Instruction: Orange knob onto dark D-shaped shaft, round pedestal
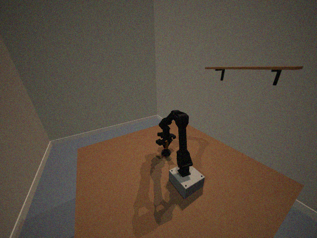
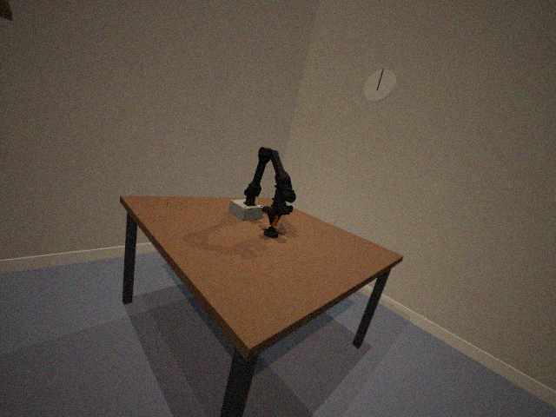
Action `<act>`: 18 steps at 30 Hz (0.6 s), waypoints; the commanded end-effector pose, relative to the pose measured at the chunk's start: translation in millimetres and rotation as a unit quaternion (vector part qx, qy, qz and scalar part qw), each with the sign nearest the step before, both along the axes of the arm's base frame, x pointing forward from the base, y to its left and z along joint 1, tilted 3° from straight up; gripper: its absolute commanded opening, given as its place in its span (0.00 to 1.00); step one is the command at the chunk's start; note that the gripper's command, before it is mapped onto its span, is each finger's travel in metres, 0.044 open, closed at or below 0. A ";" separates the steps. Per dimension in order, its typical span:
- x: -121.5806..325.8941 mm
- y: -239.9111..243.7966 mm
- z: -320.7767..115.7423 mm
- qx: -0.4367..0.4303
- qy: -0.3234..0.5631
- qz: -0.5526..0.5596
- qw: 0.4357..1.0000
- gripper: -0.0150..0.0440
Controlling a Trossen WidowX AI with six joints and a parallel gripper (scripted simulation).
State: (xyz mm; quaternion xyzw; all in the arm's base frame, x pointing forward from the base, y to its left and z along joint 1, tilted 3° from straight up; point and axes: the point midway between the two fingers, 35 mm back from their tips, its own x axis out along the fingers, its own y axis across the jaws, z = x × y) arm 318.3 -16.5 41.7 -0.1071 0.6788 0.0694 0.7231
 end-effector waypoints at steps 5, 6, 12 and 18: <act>-1.5 0.1 -1.9 0.000 -0.001 0.004 1.000 0.25; -1.9 0.1 -2.0 0.000 -0.001 0.004 1.000 0.25; -2.6 0.1 -2.8 0.000 -0.001 0.004 1.000 0.25; -3.0 0.4 1.9 0.000 -0.001 0.004 1.000 0.25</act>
